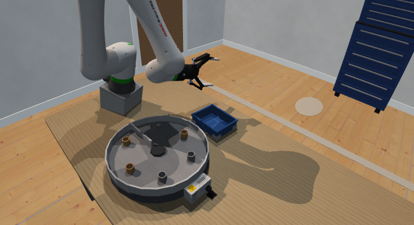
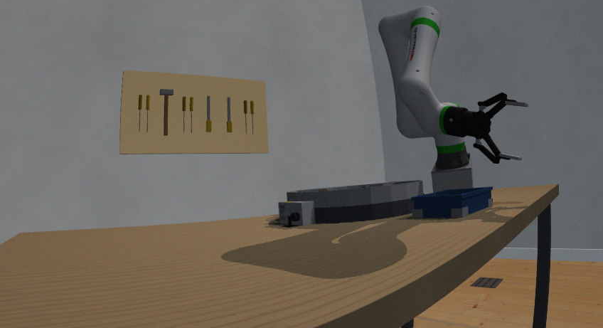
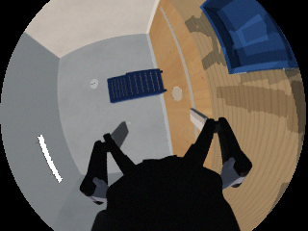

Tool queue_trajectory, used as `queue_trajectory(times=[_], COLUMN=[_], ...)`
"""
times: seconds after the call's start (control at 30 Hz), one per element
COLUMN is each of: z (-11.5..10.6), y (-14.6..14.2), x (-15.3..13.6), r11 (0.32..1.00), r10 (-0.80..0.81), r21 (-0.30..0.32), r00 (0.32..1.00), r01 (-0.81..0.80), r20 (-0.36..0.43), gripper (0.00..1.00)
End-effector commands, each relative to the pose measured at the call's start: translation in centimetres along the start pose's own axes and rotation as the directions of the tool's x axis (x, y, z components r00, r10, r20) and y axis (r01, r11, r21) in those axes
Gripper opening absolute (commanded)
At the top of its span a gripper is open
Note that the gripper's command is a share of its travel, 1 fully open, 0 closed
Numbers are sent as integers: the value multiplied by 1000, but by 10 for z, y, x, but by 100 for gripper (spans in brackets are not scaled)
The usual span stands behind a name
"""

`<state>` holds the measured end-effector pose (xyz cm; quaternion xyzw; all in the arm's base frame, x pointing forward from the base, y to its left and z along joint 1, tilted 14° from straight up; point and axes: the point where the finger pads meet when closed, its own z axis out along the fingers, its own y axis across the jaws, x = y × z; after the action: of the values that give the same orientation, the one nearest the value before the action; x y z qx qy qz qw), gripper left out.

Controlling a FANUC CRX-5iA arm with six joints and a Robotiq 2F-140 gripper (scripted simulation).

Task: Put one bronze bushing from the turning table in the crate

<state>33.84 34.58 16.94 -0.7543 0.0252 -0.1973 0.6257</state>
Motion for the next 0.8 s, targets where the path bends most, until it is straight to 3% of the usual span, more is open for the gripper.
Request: queue_trajectory(times=[0.0,0.6,0.77], z=[0,-1,-27], y=[0,0,9], x=[0,0,7], r11=[1000,1000,995], r10=[0,-3,-81], r21=[0,-2,-60], r00=[1000,1000,995], r01=[0,3,85], r20=[0,2,64], gripper=[100,100,100])
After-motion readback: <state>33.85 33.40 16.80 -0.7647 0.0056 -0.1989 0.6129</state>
